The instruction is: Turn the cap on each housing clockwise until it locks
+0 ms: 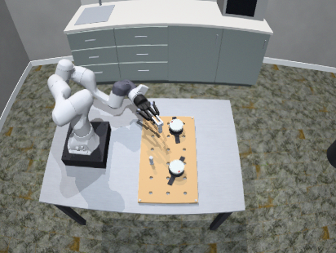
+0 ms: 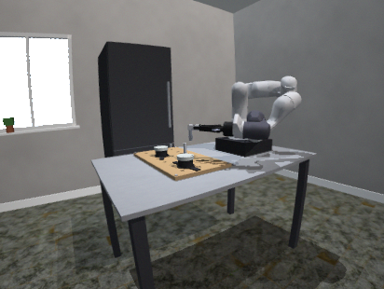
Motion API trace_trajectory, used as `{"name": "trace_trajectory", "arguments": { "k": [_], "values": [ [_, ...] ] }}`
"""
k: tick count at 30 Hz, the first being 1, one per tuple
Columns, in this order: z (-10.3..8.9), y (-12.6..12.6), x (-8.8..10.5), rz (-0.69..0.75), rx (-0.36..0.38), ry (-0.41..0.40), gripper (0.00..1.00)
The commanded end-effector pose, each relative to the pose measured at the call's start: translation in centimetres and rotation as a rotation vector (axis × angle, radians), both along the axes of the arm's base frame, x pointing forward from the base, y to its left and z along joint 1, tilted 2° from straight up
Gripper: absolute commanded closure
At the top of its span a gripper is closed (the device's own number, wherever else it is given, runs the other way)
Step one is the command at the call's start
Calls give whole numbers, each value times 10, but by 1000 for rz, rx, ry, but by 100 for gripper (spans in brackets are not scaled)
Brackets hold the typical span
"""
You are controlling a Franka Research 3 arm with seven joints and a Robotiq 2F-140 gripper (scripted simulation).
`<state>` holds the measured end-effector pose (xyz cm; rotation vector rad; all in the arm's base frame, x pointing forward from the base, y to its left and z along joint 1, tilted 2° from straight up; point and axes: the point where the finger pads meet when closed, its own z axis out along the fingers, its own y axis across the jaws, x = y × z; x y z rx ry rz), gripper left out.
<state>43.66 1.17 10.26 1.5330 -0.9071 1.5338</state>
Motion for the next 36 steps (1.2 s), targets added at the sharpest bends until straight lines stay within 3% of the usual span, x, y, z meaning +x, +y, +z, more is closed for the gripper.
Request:
{"name": "trace_trajectory", "arguments": {
  "k": [1,36],
  "values": [
    [2,-3,-2,-7,-3,-8,90],
    [-12,-3,-2,-7,-3,-8,90]
  ]
}}
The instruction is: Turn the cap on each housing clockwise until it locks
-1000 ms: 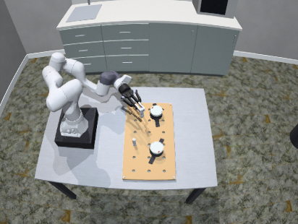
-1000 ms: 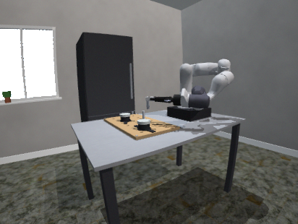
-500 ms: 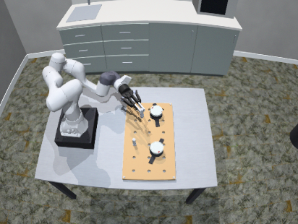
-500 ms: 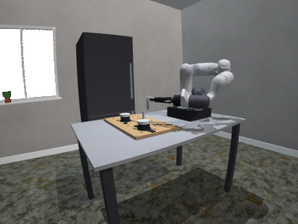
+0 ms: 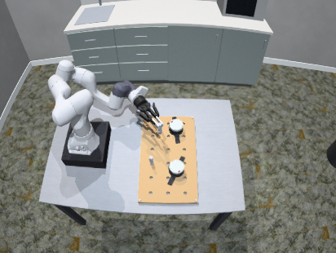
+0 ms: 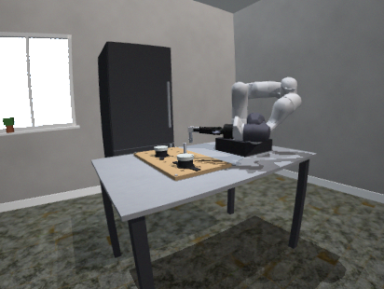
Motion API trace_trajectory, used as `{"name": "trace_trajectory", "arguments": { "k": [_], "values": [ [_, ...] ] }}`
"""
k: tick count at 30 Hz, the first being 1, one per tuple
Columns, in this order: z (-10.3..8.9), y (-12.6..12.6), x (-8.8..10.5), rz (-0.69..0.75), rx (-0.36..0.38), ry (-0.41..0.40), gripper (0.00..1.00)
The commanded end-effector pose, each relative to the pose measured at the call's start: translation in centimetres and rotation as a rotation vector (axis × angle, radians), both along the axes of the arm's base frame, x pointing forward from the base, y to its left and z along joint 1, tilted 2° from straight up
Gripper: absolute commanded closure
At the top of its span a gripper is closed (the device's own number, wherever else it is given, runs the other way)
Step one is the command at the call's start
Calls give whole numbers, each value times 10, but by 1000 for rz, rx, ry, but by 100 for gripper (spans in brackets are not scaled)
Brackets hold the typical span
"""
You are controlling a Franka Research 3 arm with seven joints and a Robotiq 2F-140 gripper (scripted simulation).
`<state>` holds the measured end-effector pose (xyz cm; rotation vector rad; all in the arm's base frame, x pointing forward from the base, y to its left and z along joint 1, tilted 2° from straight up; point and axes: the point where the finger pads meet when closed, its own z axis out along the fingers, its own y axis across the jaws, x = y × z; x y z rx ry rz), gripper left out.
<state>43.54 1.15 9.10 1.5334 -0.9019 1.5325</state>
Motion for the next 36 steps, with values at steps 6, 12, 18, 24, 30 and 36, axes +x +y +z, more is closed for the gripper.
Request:
{"name": "trace_trajectory", "arguments": {
  "k": [6,12,18,24,30,36],
  "values": [
    [-4,-2,-1,-8,0,-12,90],
    [-10,-2,-2,-8,0,-12,90],
    [-17,-2,-2,-8,0,-12,90],
    [-22,-2,-2,-8,0,-12,90],
    [-29,-2,-2,-8,0,-12,90],
    [-36,-2,-2,-8,0,-12,90]
  ]
}}
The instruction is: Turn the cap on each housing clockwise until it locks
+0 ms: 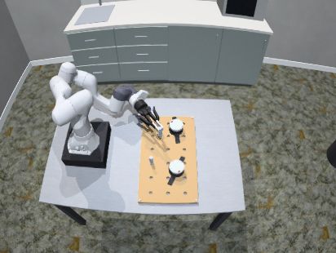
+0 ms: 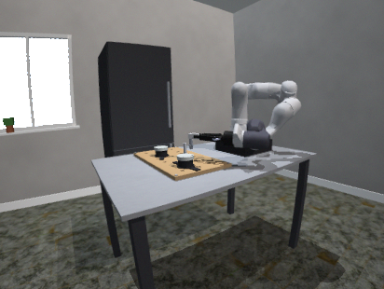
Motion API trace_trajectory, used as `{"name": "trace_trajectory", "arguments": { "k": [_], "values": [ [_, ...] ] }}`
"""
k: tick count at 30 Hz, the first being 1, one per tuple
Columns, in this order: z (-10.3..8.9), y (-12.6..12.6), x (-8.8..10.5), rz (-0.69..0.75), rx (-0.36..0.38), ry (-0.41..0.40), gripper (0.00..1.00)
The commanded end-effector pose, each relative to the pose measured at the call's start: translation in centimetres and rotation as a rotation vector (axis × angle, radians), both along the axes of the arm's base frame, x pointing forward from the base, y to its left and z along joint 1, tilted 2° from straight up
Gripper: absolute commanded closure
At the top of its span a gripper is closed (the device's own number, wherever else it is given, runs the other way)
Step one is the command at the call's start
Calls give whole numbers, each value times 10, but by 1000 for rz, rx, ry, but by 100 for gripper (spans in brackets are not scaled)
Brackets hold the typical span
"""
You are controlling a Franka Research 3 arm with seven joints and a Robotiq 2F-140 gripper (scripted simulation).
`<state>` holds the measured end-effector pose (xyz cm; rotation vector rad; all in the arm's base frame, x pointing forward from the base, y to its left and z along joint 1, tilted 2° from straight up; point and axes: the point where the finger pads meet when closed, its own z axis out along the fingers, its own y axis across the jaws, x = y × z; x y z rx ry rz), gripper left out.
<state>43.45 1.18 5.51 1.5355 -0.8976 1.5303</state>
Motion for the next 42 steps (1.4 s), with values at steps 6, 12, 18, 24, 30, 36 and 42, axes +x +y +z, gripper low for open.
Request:
{"name": "trace_trajectory", "arguments": {
  "k": [6,12,18,24,30,36,42],
  "values": [
    [-7,-3,-2,-9,1,-15,90],
    [-15,-3,-2,-9,1,-15,90],
    [-20,-3,-2,-9,1,-15,90],
    [-27,-3,-2,-9,1,-15,90],
    [-34,-3,-2,-9,1,-15,90],
    [-38,-3,-3,-9,1,-15,90],
    [-44,-3,-3,-9,1,-15,90]
  ]
}}
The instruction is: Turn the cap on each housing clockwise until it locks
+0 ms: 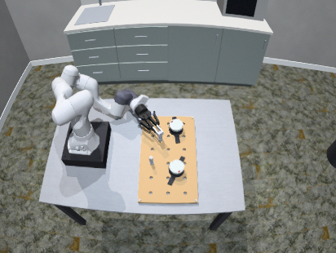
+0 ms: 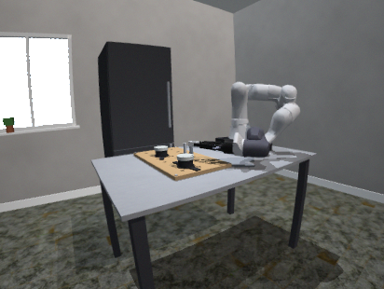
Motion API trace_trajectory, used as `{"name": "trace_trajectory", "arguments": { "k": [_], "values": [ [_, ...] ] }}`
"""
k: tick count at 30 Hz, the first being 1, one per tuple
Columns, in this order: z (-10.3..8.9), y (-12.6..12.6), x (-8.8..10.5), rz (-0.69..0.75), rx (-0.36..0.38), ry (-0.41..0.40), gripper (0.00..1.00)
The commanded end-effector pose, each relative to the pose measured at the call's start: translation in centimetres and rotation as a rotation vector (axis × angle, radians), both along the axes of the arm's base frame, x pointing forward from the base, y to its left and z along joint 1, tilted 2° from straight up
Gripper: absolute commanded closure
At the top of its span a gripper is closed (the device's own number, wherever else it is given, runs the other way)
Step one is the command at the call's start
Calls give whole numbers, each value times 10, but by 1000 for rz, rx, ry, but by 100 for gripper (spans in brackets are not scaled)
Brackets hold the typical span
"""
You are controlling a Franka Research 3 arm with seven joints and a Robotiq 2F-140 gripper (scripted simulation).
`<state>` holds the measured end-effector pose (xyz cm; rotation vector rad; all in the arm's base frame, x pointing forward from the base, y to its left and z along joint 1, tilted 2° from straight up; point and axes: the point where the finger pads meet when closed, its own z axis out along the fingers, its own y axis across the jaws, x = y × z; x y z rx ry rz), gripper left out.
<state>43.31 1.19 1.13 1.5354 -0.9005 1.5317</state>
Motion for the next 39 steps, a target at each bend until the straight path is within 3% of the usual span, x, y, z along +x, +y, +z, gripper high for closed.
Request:
{"name": "trace_trajectory", "arguments": {
  "k": [1,39],
  "values": [
    [-1,-3,-1,-9,0,-13,90],
    [-13,-3,-2,-9,0,-13,90]
  ]
}}
